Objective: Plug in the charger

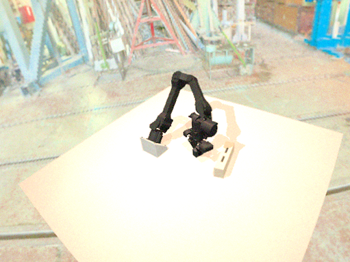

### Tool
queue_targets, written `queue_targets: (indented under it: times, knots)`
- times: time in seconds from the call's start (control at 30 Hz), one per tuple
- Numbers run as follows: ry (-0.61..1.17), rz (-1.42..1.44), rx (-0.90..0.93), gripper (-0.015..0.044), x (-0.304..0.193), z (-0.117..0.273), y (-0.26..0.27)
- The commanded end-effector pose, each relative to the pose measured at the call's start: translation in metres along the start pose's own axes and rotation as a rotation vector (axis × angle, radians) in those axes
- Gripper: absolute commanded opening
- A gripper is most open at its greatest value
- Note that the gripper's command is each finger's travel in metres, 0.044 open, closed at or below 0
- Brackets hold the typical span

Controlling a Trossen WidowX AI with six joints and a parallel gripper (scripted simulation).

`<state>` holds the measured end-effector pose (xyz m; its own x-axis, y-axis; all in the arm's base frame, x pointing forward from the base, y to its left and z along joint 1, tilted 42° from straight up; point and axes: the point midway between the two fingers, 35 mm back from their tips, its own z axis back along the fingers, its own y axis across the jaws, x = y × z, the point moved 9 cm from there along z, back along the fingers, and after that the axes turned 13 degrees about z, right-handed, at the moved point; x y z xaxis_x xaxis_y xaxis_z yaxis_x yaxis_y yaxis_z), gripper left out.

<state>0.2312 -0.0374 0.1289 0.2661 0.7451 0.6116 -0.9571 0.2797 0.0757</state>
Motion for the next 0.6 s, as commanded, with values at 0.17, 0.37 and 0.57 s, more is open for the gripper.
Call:
queue_targets:
  times: [0.17, 0.37, 0.57]
  knots:
    - [0.001, 0.001, -0.001, 0.0, -0.001, 0.007, -0.001]
    - [0.001, -0.001, 0.001, 0.0, -0.003, 0.03, -0.001]
    - [-0.002, -0.002, 0.003, 0.0, -0.004, 0.052, 0.001]
